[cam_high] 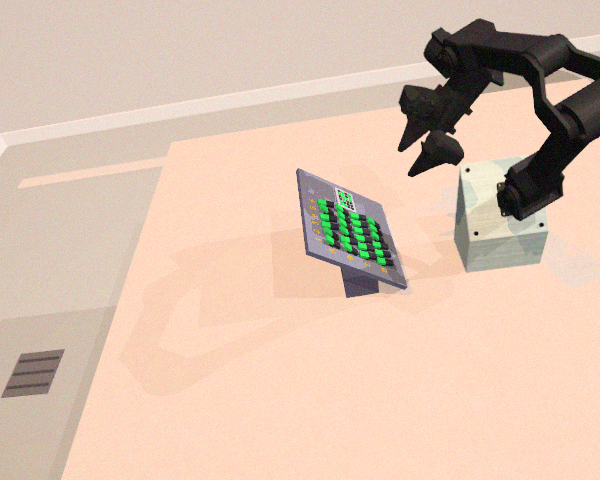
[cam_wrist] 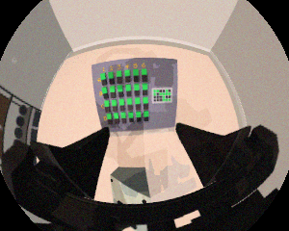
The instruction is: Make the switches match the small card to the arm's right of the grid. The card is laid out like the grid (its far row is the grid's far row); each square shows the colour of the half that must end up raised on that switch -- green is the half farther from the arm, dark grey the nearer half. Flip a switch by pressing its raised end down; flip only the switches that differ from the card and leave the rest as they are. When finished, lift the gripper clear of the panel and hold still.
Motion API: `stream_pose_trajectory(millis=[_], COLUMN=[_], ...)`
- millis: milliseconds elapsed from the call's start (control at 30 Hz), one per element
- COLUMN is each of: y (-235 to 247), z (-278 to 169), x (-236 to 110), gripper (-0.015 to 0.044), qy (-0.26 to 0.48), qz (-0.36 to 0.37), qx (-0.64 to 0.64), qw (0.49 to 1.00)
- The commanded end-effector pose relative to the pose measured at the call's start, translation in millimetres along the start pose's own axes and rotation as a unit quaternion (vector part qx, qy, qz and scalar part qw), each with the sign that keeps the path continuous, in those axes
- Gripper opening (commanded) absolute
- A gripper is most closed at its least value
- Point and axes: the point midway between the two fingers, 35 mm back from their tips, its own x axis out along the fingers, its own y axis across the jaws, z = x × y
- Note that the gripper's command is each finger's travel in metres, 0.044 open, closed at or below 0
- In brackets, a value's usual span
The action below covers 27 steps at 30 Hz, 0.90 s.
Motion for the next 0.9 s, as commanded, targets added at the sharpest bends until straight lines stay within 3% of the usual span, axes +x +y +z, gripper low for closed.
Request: stream_pose_trajectory(millis=[0, 300, 467, 633, 867], y=[0, 24, 29, 28, 29], z=[0, -15, -17, -17, -17], x=[2, 88, 93, 94, 128], gripper=[0.0374, 0.0137, 0.0006, 0.0000, 0.0000], qy=[0.000, -0.010, -0.012, -0.012, -0.025], qz=[-0.001, -0.007, -0.002, -0.002, -0.001], qx=[0.000, -0.011, -0.012, -0.012, -0.012], qw=[1.000, 1.000, 1.000, 1.000, 1.000])
